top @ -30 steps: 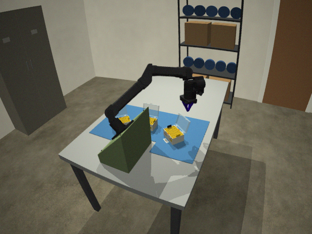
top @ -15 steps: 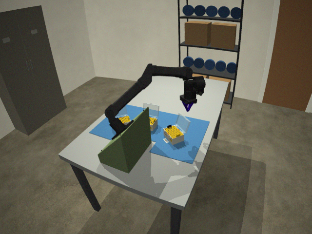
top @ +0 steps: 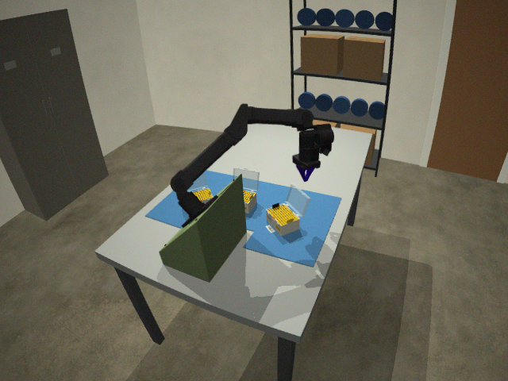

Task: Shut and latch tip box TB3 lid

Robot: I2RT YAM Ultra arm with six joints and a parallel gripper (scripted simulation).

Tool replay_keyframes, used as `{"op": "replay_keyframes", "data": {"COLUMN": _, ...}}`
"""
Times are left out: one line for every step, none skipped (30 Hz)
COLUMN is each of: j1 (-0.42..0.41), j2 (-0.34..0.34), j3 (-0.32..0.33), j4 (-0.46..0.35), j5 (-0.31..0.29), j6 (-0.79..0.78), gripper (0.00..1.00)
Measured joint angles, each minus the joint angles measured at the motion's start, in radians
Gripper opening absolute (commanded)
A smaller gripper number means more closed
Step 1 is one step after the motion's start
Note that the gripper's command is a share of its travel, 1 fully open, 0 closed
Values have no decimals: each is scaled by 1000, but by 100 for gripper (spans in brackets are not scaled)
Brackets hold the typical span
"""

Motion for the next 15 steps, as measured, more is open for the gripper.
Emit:
{"op": "replay_keyframes", "data": {"j1": 2, "j2": 0, "j3": 0, "j4": 0, "j5": 0, "j6": 0, "gripper": 0}}
{"op": "replay_keyframes", "data": {"j1": 3, "j2": 0, "j3": 0, "j4": 0, "j5": 0, "j6": 0, "gripper": 0}}
{"op": "replay_keyframes", "data": {"j1": 3, "j2": 0, "j3": 0, "j4": 0, "j5": 0, "j6": 0, "gripper": 0}}
{"op": "replay_keyframes", "data": {"j1": 3, "j2": 0, "j3": 0, "j4": 0, "j5": 0, "j6": 1, "gripper": 0}}
{"op": "replay_keyframes", "data": {"j1": 4, "j2": 0, "j3": 0, "j4": 0, "j5": 0, "j6": 1, "gripper": 0}}
{"op": "replay_keyframes", "data": {"j1": 6, "j2": 0, "j3": 0, "j4": 0, "j5": 0, "j6": 1, "gripper": 0}}
{"op": "replay_keyframes", "data": {"j1": 8, "j2": 0, "j3": 0, "j4": 0, "j5": 0, "j6": 2, "gripper": 0}}
{"op": "replay_keyframes", "data": {"j1": 9, "j2": 0, "j3": 0, "j4": 0, "j5": 0, "j6": 2, "gripper": 0}}
{"op": "replay_keyframes", "data": {"j1": 11, "j2": 0, "j3": 0, "j4": 0, "j5": 0, "j6": 2, "gripper": 0}}
{"op": "replay_keyframes", "data": {"j1": 13, "j2": 0, "j3": -2, "j4": 0, "j5": 0, "j6": 2, "gripper": 0}}
{"op": "replay_keyframes", "data": {"j1": 14, "j2": 0, "j3": -3, "j4": 1, "j5": -1, "j6": 3, "gripper": 0}}
{"op": "replay_keyframes", "data": {"j1": 17, "j2": 0, "j3": -5, "j4": 1, "j5": -1, "j6": 3, "gripper": 0}}
{"op": "replay_keyframes", "data": {"j1": 19, "j2": 0, "j3": -8, "j4": 1, "j5": -1, "j6": 4, "gripper": 0}}
{"op": "replay_keyframes", "data": {"j1": 21, "j2": 0, "j3": -10, "j4": 2, "j5": -1, "j6": 4, "gripper": 0}}
{"op": "replay_keyframes", "data": {"j1": 23, "j2": 0, "j3": -12, "j4": 2, "j5": -1, "j6": 5, "gripper": 0}}
